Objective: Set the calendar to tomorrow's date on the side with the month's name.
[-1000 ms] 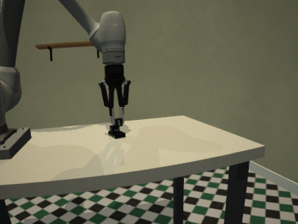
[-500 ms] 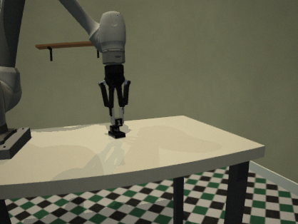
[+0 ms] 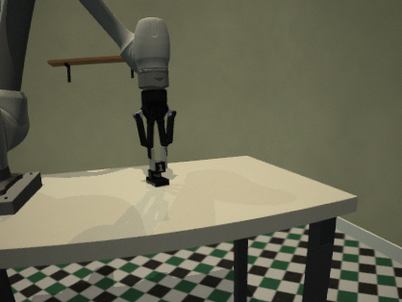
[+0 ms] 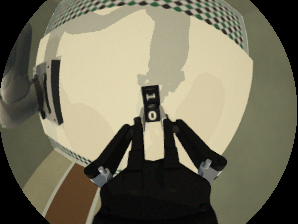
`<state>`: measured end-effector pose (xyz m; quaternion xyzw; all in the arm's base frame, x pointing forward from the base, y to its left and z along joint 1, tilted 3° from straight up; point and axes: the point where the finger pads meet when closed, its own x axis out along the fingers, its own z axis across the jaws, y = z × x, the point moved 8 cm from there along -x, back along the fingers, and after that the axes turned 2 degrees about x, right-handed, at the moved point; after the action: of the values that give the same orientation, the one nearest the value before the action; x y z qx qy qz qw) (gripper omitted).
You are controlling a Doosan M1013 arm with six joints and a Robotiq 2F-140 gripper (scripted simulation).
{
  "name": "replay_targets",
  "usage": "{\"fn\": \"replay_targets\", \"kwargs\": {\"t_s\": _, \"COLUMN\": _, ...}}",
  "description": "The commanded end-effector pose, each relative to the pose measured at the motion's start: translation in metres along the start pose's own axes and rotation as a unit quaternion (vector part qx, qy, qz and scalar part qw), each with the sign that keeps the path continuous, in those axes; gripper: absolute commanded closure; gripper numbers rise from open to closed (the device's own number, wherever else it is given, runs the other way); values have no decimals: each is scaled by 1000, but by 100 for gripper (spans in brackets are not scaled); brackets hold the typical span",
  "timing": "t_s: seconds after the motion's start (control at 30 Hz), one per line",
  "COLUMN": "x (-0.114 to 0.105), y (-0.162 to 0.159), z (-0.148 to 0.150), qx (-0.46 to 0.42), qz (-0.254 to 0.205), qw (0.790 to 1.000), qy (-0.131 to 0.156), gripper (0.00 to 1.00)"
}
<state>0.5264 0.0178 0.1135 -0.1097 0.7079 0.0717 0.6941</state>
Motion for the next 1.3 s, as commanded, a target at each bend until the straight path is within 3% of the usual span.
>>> {"fn": "replay_targets", "kwargs": {"t_s": 0.0, "x": 2, "y": 0, "z": 0, "qx": 0, "qz": 0, "qw": 1000, "qy": 0, "gripper": 83}}
{"fn": "replay_targets", "kwargs": {"t_s": 1.27, "x": 19, "y": 0, "z": 0, "qx": 0, "qz": 0, "qw": 1000, "qy": 0, "gripper": 83}}
